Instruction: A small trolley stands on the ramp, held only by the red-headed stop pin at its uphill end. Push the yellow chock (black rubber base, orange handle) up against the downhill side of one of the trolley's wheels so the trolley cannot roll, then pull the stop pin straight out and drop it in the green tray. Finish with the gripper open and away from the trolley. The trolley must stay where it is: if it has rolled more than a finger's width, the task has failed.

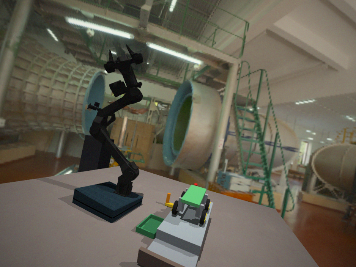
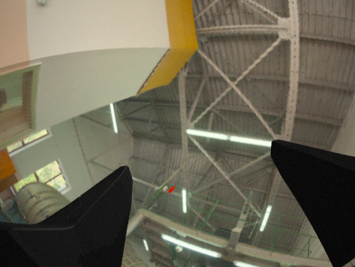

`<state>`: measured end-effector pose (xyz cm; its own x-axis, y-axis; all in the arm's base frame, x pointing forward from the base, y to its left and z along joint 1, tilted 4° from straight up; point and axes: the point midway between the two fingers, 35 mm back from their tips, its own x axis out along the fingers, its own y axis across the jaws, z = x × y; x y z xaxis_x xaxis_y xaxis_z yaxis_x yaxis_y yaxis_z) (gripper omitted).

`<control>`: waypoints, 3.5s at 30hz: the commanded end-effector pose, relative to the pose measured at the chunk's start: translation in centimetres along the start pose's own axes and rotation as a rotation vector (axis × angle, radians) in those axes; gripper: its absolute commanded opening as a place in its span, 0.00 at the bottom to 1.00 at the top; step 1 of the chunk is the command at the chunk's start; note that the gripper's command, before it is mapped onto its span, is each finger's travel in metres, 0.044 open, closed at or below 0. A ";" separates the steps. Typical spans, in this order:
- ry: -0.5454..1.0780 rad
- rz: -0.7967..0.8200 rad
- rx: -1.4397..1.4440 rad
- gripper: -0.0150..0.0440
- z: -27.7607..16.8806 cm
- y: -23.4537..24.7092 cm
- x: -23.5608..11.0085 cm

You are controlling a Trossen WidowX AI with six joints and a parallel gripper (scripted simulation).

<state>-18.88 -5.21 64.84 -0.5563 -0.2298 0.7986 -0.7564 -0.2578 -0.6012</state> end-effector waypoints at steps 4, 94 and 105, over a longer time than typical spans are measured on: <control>-0.026 -0.169 0.014 0.75 1.0 -4.9 -1.2; -0.863 -3.560 -0.271 0.58 -0.2 0.5 -71.9; -0.864 -3.560 -0.271 0.58 -0.2 1.2 -72.9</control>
<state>20.80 11.40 6.24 0.0910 0.0469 -0.9947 0.9883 -0.1267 0.0844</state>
